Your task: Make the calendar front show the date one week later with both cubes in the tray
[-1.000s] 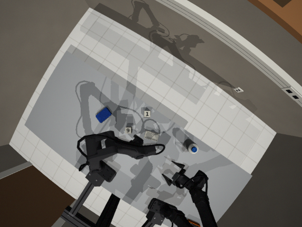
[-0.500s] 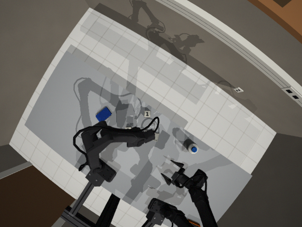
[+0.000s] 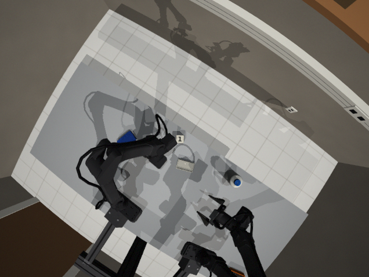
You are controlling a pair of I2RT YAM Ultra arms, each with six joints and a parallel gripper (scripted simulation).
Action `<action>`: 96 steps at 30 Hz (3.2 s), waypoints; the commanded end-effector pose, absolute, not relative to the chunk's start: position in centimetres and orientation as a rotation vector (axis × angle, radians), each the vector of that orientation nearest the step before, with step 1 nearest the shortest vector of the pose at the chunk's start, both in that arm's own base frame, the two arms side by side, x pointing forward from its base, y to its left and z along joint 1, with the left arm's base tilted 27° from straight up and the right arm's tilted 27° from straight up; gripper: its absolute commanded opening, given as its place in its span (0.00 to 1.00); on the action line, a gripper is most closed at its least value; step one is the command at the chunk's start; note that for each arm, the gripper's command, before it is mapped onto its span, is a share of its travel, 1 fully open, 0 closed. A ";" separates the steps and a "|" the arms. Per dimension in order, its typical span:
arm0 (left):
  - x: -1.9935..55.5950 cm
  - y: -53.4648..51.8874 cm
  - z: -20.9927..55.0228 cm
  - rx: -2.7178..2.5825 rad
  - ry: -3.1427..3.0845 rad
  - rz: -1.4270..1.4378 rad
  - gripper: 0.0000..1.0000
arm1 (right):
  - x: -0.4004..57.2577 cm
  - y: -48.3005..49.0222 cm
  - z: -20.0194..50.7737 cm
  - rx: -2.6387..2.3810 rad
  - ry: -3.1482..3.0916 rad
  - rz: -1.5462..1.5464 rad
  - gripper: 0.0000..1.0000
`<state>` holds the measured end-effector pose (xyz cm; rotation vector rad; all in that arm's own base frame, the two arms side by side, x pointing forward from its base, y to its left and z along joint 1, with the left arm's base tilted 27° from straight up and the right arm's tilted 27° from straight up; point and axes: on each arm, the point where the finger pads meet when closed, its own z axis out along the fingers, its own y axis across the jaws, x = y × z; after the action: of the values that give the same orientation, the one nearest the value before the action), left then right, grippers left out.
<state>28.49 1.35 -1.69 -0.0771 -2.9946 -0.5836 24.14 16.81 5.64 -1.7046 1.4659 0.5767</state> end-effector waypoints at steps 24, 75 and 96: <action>29.9 6.2 1.9 1.928 -2.645 0.357 0.71 | 25.1 18.5 7.0 -1.697 1.393 0.601 1.00; 46.9 -1.9 -1.1 0.884 -2.985 -0.154 0.70 | 36.3 19.7 7.7 -1.400 1.600 0.336 1.00; 47.6 -2.3 -6.9 0.828 -2.995 -0.197 0.66 | 37.2 19.6 7.3 -1.388 1.614 0.334 1.00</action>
<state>46.51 -1.69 -5.34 0.8635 -2.9595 -0.1930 36.16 19.02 5.80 -1.4034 1.6586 0.3611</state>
